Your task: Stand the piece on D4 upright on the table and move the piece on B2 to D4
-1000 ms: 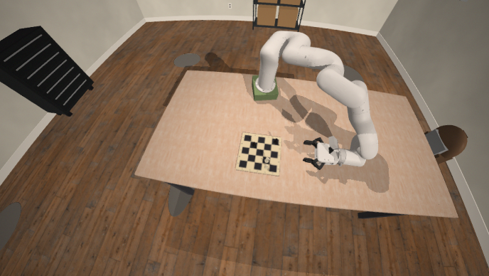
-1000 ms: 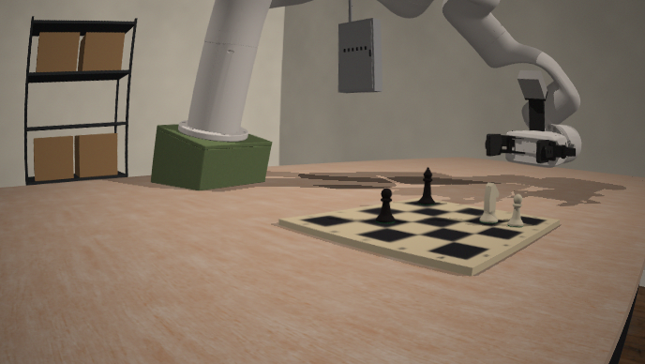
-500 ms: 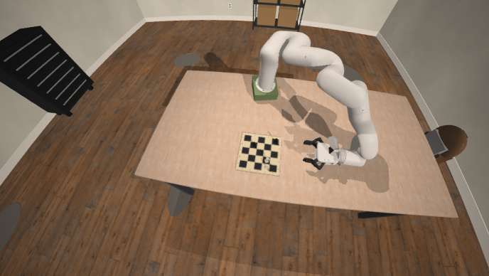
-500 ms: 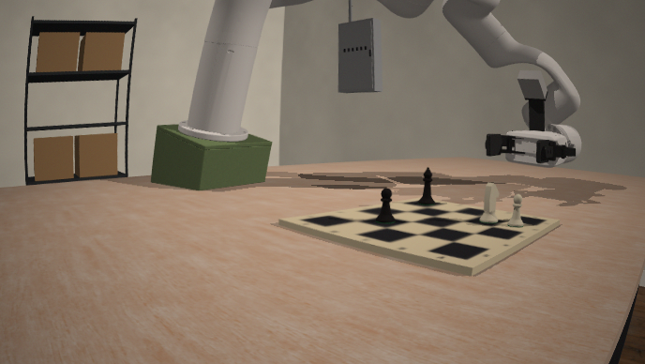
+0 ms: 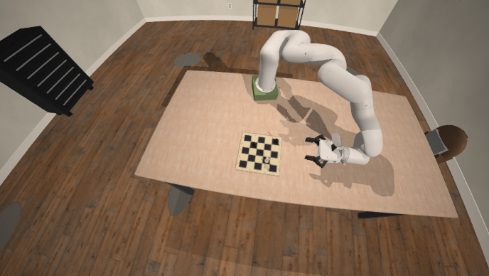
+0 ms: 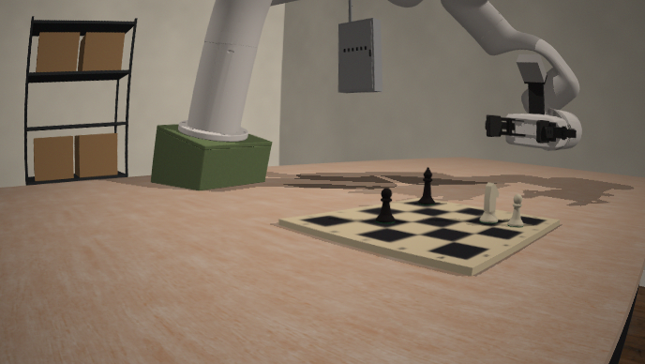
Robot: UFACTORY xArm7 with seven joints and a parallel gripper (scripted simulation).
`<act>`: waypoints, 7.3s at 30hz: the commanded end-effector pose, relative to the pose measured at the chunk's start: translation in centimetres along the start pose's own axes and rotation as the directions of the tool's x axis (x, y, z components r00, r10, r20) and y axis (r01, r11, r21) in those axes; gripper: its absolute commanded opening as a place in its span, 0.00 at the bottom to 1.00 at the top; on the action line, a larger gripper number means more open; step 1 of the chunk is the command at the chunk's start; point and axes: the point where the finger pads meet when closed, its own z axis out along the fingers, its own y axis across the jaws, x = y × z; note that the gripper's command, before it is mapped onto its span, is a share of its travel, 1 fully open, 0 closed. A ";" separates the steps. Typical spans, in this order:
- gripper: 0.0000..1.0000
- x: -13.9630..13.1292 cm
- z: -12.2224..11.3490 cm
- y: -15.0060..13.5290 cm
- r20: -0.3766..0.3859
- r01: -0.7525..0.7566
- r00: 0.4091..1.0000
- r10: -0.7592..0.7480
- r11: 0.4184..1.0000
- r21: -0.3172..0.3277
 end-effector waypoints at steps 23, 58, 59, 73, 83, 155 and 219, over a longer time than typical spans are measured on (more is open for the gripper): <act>1.00 9.3 4.3 -4.1 0.137 -0.118 0.982 0.126 0.991 -0.063; 1.00 9.6 28.4 -2.7 0.516 -0.276 0.343 0.785 0.609 -0.744; 1.00 9.6 28.4 -2.7 0.516 -0.276 0.343 0.785 0.609 -0.744; 1.00 6.7 25.6 1.9 0.415 -0.054 -0.002 0.910 0.415 -0.908; 1.00 6.7 25.4 2.0 0.412 -0.048 -0.008 0.911 0.411 -0.910; 1.00 2.1 25.7 1.7 -0.848 0.021 0.033 -0.529 -0.848 0.530; 0.34 0.8 25.8 1.7 -0.412 0.048 0.008 -0.911 -0.411 0.910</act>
